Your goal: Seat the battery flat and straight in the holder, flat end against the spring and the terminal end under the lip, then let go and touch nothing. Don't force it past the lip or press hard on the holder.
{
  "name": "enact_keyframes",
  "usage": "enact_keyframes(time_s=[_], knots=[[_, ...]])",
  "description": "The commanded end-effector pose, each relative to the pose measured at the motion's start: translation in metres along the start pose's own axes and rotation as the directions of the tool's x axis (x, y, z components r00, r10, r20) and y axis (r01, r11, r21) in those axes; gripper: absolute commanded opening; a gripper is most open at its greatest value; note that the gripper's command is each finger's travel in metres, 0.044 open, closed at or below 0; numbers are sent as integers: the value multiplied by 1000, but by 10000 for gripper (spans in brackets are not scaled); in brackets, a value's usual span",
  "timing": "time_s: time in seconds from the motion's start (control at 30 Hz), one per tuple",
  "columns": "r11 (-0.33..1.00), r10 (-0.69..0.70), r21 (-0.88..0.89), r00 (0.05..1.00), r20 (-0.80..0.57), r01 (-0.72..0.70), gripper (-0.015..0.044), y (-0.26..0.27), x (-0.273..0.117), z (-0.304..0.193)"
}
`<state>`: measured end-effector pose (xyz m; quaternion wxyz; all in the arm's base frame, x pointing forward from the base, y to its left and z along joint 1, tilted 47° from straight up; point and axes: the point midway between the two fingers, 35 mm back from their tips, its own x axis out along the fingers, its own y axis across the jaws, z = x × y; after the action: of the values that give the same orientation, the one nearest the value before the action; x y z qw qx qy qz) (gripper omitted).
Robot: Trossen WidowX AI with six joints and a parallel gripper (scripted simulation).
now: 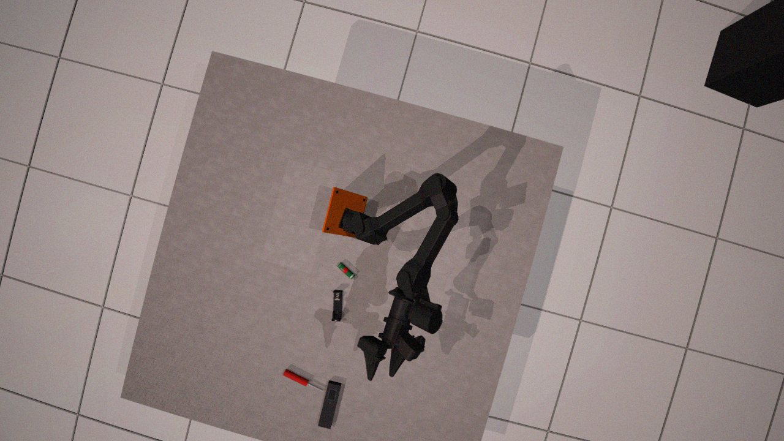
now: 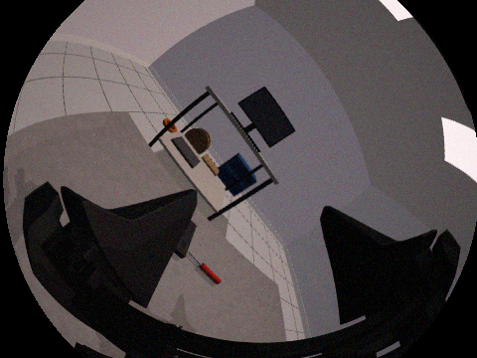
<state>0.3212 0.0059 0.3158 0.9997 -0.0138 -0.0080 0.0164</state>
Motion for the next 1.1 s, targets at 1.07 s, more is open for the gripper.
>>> enact_keyframes(time_s=[1.07], knots=[[222,749,362,-79,-658,-905,223,50,-152,-299]])
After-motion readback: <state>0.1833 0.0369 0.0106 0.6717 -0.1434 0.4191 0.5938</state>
